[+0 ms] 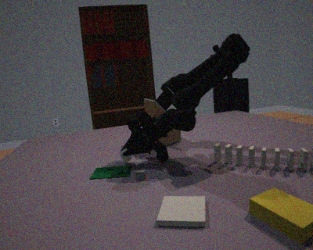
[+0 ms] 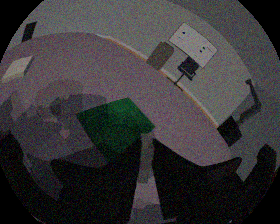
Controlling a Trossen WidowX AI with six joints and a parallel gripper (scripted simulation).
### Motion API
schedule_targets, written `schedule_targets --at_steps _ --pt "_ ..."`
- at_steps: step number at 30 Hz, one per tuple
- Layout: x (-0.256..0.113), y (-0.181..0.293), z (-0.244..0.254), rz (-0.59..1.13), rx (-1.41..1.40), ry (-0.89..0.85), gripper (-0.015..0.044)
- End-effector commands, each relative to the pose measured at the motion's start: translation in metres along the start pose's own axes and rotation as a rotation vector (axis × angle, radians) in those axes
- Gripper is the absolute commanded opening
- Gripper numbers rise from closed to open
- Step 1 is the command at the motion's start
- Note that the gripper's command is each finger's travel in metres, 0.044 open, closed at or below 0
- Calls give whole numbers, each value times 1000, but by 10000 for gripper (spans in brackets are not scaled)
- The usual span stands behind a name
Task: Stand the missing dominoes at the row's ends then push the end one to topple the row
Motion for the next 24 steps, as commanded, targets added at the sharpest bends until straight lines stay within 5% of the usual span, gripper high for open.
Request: schedule_targets --at_steps 1,24 --pt "-7 6 -3 -80 46 -35 30" --pt "-62 24 -22 -370 355 -408 30"
Point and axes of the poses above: the point midway between the two fingers, 35 mm back from their tips, its own x axis out along the fingers, its own z axis across the jaws, y = z × x, the point moved 8 cm from there along -x, back along the fingers, and after that the axes turned 9 degrees about x, right-handed, at the moved point
